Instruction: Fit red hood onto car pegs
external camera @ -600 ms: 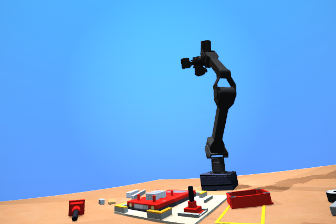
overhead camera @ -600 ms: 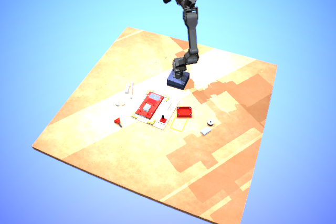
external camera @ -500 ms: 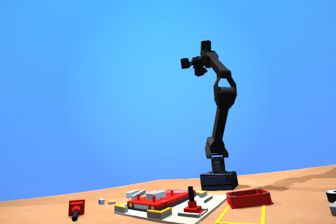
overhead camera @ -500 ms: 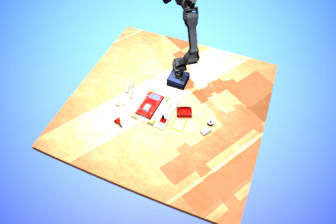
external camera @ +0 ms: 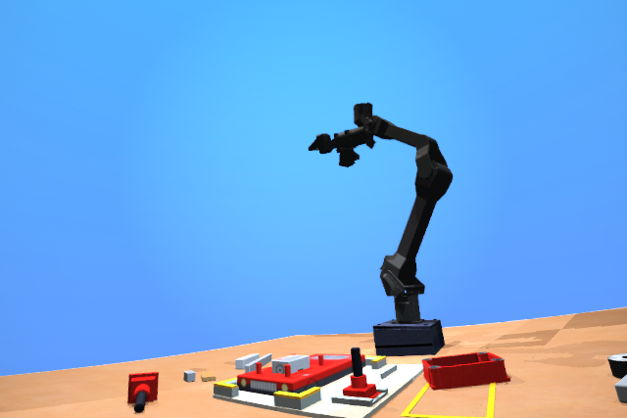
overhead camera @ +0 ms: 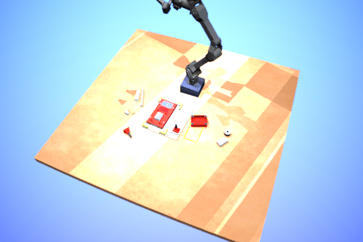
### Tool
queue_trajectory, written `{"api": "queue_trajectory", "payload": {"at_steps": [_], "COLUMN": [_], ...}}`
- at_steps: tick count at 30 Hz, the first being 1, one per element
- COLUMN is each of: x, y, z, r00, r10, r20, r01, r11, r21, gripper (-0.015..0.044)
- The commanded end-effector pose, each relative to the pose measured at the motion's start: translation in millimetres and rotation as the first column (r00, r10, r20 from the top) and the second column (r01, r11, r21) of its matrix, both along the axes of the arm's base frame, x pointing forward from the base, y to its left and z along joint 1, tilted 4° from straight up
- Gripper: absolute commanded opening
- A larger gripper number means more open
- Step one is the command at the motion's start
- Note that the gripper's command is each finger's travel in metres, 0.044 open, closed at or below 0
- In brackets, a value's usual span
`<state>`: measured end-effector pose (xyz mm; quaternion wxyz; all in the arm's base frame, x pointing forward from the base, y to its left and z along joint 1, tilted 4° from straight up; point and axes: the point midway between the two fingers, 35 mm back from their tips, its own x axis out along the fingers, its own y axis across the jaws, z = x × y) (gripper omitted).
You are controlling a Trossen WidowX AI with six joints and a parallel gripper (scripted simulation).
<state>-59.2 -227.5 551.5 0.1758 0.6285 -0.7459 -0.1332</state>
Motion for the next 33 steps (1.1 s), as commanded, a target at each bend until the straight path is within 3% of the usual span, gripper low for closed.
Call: {"api": "queue_trajectory", "payload": {"at_steps": [1, 9, 16, 24, 33], "x": [24, 96, 174, 267, 350], "y": [-28, -65, -73, -45, 30], "z": [-25, -80, -134, -200, -271], "r00": [0.992, 0.918, 0.771, 0.485, 0.055], "r10": [0.125, 0.391, 0.628, 0.86, 0.981], "r20": [-0.027, -0.061, -0.11, -0.16, -0.187], "r01": [-0.122, -0.36, -0.526, -0.622, -0.589], "r11": [0.988, 0.89, 0.724, 0.467, 0.183], "r21": [0.094, 0.28, 0.447, 0.628, 0.787], "gripper": [0.044, 0.044, 0.044, 0.044, 0.044]}}
